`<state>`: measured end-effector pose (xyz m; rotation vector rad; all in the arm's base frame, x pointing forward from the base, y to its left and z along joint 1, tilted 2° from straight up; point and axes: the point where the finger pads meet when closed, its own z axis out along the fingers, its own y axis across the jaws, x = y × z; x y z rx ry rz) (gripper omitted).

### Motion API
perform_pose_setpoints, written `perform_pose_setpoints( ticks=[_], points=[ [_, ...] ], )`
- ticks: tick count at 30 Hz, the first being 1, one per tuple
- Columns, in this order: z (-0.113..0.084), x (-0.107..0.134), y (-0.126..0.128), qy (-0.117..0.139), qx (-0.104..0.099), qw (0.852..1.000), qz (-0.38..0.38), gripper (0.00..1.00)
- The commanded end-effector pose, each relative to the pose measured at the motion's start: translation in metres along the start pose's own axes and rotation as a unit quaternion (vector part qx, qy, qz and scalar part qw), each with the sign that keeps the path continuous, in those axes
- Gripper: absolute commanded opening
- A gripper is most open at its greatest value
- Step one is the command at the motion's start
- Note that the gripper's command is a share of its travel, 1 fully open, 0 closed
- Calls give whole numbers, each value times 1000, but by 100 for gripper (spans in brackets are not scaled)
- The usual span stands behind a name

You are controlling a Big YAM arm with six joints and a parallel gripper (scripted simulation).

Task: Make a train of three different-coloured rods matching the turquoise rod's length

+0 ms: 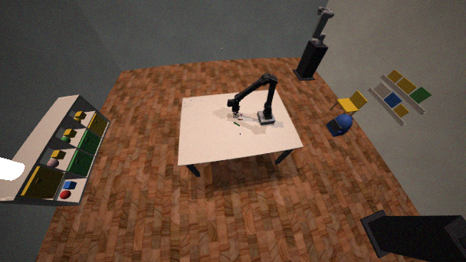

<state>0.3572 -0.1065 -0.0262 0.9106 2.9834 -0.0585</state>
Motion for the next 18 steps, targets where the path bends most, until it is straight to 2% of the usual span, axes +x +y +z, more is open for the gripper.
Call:
perform_pose_setpoints(
  ticks=[1,18],
  points=[
    [-6,-6,1,-13,-5,1000,3,23],
    [-7,-11,3,-15,-5,1000,3,23]
  ],
)
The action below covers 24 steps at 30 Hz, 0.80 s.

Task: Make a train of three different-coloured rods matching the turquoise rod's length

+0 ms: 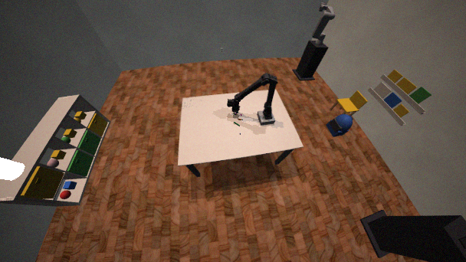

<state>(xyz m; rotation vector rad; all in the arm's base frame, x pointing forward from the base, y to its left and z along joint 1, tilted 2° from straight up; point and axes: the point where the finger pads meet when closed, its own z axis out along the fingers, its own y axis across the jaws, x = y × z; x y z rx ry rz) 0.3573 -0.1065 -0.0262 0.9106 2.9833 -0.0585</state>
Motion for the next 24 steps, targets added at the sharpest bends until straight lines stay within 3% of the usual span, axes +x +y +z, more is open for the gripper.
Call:
perform_pose_setpoints(
  ticks=[1,24],
  points=[
    [-7,-13,4,-15,-6,1000,3,23],
    [-8,-21,8,-18,-7,1000,3,23]
  ],
)
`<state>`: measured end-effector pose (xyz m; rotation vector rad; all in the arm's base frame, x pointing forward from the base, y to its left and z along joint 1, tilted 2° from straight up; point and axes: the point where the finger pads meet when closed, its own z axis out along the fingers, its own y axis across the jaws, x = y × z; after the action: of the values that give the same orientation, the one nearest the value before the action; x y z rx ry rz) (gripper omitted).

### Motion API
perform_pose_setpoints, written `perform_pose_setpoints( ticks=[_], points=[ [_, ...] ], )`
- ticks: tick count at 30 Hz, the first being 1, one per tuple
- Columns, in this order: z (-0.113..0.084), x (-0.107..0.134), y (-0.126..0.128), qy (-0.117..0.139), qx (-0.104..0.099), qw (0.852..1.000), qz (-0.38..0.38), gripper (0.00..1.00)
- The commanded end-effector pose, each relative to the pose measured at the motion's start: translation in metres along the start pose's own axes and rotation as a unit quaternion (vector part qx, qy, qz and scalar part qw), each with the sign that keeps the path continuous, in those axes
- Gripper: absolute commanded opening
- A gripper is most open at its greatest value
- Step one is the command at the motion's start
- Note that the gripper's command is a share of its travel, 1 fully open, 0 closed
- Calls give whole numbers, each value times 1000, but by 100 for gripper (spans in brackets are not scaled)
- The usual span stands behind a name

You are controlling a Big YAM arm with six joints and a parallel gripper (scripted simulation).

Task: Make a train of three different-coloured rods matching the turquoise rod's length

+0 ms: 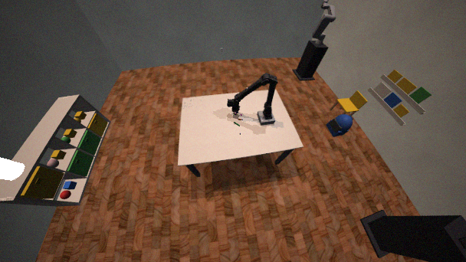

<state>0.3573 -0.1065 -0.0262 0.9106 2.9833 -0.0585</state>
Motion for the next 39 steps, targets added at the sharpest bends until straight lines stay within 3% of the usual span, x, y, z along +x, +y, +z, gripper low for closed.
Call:
perform_pose_setpoints(
  ticks=[1,39],
  points=[
    [-8,-20,8,-18,-7,1000,3,23],
    [-8,-19,11,-14,-5,1000,1,23]
  ],
)
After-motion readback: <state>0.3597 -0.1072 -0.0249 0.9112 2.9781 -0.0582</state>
